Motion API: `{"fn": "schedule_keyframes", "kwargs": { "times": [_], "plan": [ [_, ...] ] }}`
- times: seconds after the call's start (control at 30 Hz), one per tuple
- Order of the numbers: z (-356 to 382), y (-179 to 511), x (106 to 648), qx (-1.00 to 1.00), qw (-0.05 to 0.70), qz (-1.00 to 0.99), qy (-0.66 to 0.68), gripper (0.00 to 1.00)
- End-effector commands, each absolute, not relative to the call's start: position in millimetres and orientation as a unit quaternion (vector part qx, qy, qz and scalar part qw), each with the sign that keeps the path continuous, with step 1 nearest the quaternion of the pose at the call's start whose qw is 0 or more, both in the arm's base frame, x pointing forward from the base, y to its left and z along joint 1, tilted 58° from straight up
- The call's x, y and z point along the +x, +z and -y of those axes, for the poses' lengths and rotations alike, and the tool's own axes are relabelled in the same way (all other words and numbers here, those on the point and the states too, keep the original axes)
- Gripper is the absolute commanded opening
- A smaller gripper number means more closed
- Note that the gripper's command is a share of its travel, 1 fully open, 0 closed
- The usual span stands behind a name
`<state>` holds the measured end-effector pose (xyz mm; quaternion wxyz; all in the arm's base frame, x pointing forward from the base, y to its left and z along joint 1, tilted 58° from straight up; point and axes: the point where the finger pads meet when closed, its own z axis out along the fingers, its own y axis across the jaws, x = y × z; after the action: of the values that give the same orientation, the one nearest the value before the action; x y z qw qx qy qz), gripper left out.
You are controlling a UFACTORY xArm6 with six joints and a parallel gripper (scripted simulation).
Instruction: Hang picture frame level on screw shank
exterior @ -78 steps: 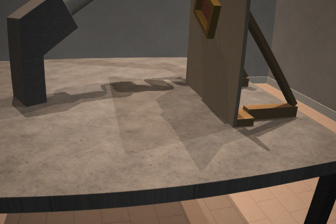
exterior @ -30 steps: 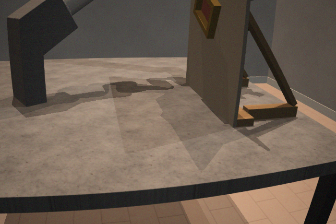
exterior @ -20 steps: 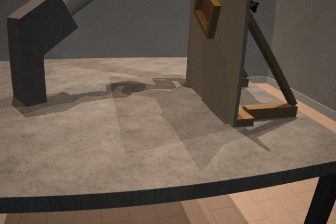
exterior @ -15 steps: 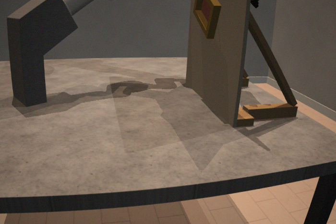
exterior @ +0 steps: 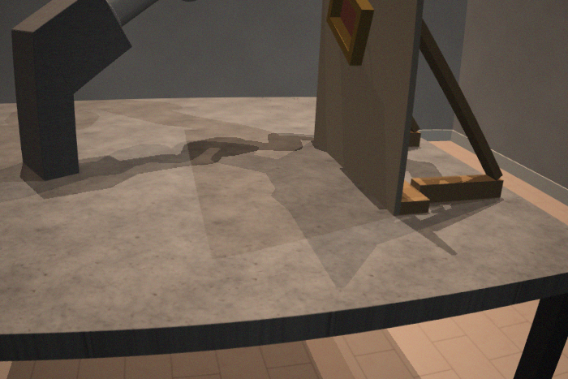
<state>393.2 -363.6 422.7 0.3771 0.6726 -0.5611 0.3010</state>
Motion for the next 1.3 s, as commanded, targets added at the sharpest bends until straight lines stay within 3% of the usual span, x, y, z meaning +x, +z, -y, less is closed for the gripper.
{"fn": "schedule_keyframes", "kwargs": {
  "times": [0.0, 0.23, 0.43, 0.77, 1.03, 1.27],
  "plan": [
    [387.7, 424.3, 380.3, 0.666, 0.406, 0.555, 0.288, 1.0],
    [490.6, 429.5, 285.9, 0.634, 0.545, 0.518, 0.181, 1.0],
    [539.4, 434.9, 221.5, 0.613, 0.611, 0.49, 0.101, 1.0],
    [549.4, 436.0, 205.5, 0.606, 0.626, 0.483, 0.081, 1.0],
    [563.4, 428.0, 160.6, 0.556, 0.694, 0.454, 0.046, 1.0],
    [565.3, 427.1, 153.9, 0.548, 0.706, 0.448, 0.041, 1.0]
  ]
}}
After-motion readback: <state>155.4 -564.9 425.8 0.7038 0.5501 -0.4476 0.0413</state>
